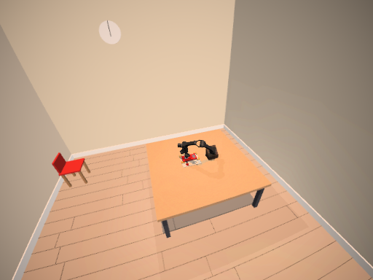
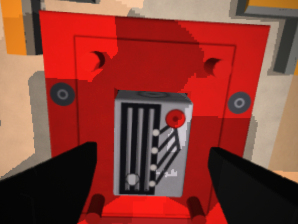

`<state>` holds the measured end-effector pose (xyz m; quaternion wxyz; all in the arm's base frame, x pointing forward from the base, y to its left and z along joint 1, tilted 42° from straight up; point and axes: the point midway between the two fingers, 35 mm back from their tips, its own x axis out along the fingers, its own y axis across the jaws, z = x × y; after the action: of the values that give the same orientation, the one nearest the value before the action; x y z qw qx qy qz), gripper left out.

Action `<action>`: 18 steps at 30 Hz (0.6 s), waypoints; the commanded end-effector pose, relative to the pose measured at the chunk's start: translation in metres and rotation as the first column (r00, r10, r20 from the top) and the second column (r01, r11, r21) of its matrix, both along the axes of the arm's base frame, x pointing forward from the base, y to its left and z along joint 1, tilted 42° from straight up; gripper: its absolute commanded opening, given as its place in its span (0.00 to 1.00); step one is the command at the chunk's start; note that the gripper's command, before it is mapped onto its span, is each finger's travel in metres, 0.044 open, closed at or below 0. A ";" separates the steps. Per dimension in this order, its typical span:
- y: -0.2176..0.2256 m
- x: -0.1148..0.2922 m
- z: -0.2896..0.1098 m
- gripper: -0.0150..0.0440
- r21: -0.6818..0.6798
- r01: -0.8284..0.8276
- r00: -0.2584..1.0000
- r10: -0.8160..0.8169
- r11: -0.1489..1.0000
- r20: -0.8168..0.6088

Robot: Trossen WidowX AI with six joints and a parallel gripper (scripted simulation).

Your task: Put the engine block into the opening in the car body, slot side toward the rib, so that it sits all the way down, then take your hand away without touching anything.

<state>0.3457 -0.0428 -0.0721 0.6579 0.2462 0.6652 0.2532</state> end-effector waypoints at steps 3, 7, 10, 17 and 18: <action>0.000 0.000 0.000 0.92 -0.001 -0.001 1.000 0.001 1.000 0.001; 0.000 0.000 0.000 1.00 -0.001 -0.001 1.000 0.001 1.000 0.001; 0.000 0.000 0.000 1.00 -0.001 -0.001 1.000 0.001 1.000 0.001; -0.008 0.001 0.011 1.00 0.004 0.002 1.000 -0.002 1.000 -0.004; -0.008 0.001 0.011 1.00 0.004 0.002 1.000 -0.002 1.000 -0.004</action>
<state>0.3451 -0.0466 -0.0669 0.6537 0.2509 0.6674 0.2535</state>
